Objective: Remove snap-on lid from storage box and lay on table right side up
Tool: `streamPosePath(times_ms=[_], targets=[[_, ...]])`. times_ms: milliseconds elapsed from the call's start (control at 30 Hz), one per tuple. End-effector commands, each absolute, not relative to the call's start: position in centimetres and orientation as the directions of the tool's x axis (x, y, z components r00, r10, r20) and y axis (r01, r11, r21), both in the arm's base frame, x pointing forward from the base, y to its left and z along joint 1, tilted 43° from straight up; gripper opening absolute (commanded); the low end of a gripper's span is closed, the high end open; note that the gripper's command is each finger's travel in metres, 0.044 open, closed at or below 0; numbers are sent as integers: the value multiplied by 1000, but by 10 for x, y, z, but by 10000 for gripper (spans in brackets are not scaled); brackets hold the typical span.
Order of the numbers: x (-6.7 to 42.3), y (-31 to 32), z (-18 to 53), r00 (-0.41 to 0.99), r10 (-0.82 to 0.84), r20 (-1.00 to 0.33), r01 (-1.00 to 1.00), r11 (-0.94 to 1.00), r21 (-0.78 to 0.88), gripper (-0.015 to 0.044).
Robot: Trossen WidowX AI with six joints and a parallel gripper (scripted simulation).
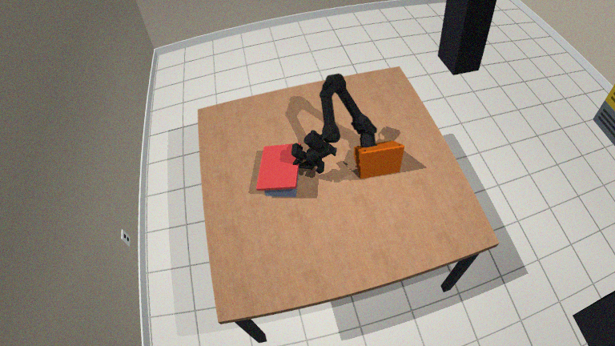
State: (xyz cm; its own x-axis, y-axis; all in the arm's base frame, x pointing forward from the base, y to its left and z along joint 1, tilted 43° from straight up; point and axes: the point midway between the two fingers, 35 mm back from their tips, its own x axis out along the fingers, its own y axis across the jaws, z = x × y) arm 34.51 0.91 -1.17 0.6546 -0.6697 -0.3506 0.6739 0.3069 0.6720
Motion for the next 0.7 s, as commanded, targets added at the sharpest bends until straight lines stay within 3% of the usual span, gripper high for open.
streamPosePath(times_ms=[0, 667], targets=[[348, 13, -7, 657, -669, -348, 670, 306, 677, 0], [357, 28, 14, 657, -669, -348, 669, 305, 677, 0]])
